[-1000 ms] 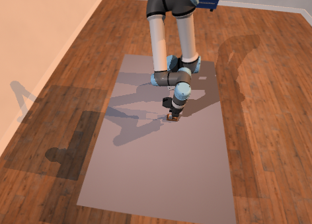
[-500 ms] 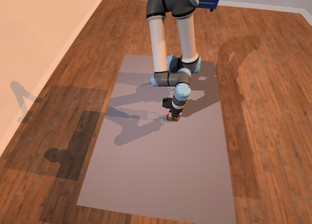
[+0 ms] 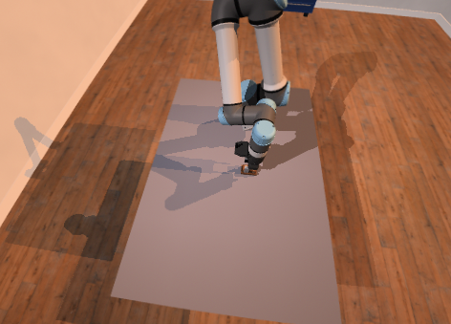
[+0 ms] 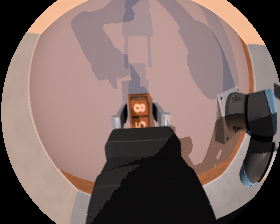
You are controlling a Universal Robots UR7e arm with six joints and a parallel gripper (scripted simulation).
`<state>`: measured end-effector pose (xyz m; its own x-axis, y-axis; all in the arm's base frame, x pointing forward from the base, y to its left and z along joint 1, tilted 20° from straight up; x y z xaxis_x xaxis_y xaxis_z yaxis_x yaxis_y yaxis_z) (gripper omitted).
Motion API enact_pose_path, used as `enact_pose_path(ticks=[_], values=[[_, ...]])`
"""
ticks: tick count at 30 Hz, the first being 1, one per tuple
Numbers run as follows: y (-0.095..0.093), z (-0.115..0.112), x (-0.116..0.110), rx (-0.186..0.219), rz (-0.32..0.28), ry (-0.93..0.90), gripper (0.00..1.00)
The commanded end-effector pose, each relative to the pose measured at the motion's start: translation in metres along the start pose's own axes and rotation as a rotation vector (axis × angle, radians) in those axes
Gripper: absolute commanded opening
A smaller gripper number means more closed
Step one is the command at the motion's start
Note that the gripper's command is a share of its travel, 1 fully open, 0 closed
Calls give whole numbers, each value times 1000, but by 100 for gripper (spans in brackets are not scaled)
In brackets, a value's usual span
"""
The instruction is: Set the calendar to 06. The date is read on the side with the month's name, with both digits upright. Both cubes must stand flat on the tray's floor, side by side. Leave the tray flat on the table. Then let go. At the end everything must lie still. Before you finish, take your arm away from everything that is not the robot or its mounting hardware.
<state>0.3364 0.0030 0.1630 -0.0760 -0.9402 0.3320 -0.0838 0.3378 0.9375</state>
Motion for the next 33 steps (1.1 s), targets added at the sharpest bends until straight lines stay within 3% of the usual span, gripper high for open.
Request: enact_pose_path(ticks=[1, 22, 33], values=[[0, 0, 0, 1, 0, 0, 90], [0, 0, 0, 1, 0, 0, 90], [-11, 0, 0, 1, 0, 0, 90]])
Point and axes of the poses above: the point where the finger pads meet when closed, its own y axis back along the fingers, its own z axis across the jaws, x = y × z, the point moved 9 cm from there along y, back along the fingers, and after that the axes turned 1 degree about -y, right-handed, at the moved point
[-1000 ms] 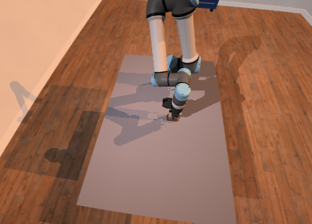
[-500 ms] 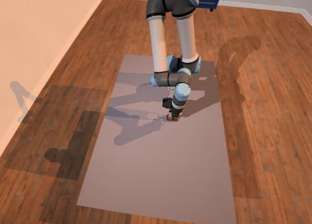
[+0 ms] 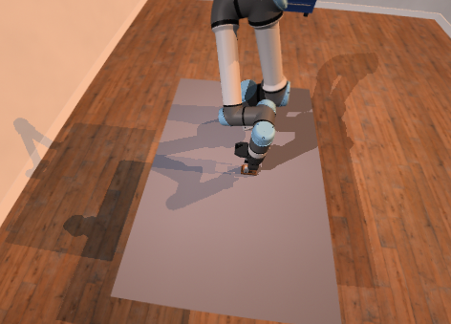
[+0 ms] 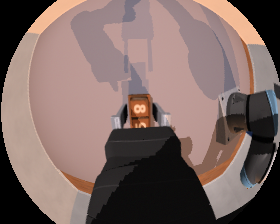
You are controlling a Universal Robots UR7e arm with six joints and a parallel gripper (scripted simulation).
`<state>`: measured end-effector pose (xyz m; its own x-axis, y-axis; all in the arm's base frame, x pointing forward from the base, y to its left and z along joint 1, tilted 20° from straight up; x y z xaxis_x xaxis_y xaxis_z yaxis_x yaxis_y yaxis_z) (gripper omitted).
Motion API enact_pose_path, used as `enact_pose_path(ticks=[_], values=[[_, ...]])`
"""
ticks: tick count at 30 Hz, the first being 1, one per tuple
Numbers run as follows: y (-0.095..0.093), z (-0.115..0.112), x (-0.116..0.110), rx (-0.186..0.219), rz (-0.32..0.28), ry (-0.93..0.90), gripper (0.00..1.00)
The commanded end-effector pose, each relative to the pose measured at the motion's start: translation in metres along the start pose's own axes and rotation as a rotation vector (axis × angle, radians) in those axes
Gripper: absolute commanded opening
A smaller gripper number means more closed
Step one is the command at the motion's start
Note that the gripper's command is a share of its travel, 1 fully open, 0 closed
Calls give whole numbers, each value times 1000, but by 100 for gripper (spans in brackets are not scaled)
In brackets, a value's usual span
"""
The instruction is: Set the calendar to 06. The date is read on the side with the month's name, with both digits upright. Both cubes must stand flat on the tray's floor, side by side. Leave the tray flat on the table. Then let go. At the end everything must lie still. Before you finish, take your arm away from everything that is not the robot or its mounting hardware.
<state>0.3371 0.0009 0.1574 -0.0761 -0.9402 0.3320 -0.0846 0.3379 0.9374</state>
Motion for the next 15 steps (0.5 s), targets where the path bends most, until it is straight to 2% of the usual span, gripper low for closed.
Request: enact_pose_path(ticks=[1, 9, 15], values=[[-7, 0, 0, 0, 0, 0, 90], [-20, 0, 0, 0, 0, 0, 90], [-23, 0, 0, 0, 0, 0, 90]])
Point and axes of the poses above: the point where the finger pads meet when closed, its own y axis back along the fingers, its own z axis across the jaws, x = y × z, the point moved 9 cm from there along y, back along the fingers, and after that the axes turned 1 degree about -y, right-handed, at the moved point
